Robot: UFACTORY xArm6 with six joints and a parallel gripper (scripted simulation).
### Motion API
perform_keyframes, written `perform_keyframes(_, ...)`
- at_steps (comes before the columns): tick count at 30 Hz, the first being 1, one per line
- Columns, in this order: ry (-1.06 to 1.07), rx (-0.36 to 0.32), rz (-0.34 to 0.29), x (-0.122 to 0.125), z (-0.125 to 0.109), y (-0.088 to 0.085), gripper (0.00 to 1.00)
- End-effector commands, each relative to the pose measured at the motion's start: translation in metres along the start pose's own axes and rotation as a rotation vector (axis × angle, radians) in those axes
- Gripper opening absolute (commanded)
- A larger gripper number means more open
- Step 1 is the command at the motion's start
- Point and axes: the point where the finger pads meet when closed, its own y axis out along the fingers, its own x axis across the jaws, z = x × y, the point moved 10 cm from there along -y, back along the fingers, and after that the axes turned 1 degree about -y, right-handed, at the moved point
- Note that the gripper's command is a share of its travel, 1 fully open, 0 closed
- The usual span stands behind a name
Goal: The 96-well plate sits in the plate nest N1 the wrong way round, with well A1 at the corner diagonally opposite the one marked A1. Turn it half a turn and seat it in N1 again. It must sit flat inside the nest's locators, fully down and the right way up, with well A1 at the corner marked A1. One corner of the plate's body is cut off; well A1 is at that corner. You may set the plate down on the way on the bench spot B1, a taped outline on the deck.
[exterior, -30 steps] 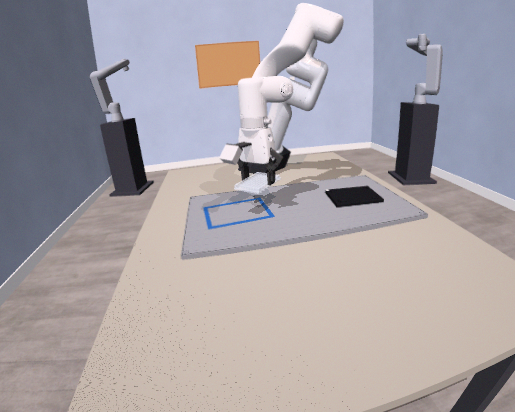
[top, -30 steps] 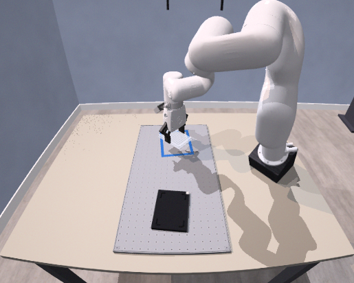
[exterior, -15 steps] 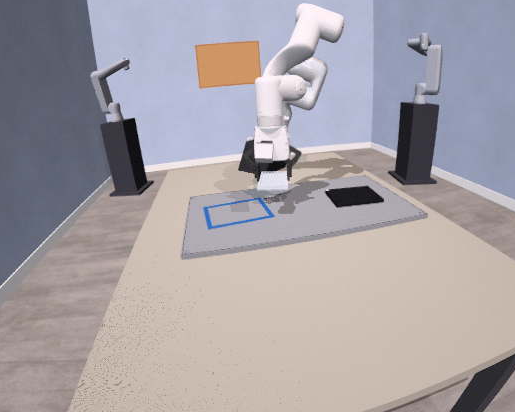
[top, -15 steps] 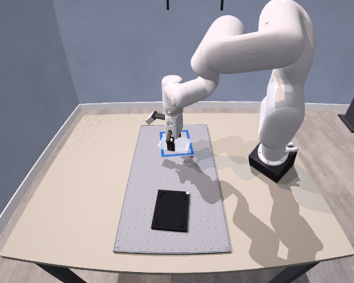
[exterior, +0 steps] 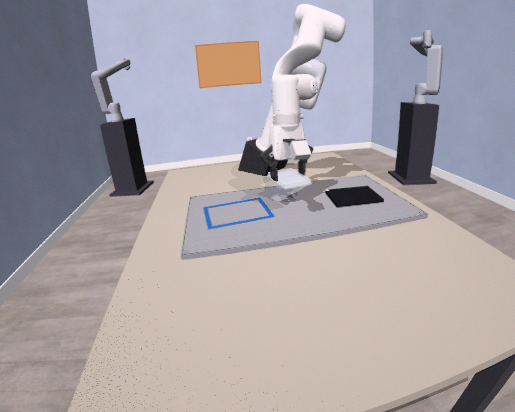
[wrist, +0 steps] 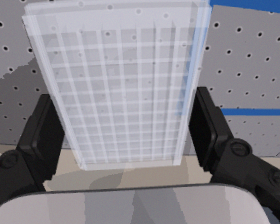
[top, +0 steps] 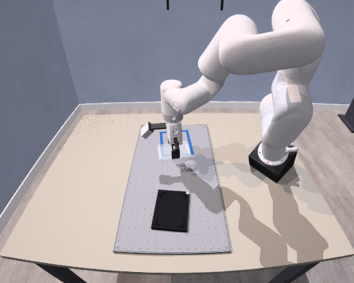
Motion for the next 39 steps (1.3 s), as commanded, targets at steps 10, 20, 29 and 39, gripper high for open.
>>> perform_keyframes(10,-0.390,0.009,-0.001,-0.037,0.009,-0.002,0.00)
perform_keyframes(20,-0.656,0.010,-0.002,-0.063,0.016,-0.003,0.00)
perform_keyframes(29,-0.956,0.010,-0.003,-0.093,0.022,-0.004,0.00)
perform_keyframes(39,-1.223,0.009,-0.005,-0.119,0.029,-0.005,0.00)
